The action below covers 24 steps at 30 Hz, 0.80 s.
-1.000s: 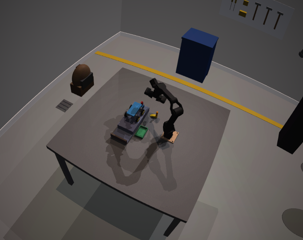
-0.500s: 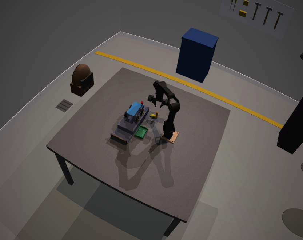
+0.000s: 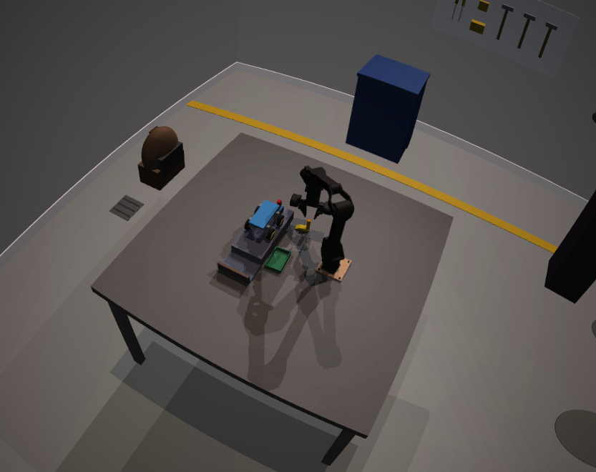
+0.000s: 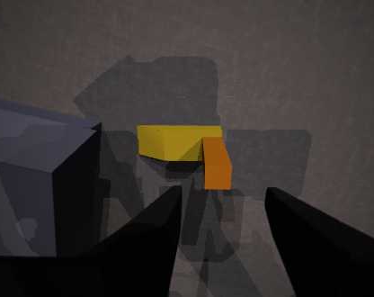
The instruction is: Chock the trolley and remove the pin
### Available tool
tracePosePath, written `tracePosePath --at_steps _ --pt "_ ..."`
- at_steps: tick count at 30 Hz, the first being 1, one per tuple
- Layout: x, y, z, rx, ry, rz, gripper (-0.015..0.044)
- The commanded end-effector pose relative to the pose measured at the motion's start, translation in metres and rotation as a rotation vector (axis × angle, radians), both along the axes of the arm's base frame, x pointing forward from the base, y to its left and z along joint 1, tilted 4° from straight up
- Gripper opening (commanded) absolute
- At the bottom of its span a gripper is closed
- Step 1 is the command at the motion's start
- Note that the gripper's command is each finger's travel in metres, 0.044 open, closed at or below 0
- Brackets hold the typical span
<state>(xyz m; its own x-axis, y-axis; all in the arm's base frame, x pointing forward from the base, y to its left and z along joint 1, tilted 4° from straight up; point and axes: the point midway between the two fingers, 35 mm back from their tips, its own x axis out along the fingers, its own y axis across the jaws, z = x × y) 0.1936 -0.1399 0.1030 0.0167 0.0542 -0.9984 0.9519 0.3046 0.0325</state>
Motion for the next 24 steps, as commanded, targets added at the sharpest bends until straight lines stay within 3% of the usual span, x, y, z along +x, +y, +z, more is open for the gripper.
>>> tracePosePath --at_steps 1,24 --pt "0.001 0.001 -0.003 0.002 -0.003 -0.001 0.019" --pt "0.001 0.002 -0.033 0.002 -0.003 -0.001 0.019"
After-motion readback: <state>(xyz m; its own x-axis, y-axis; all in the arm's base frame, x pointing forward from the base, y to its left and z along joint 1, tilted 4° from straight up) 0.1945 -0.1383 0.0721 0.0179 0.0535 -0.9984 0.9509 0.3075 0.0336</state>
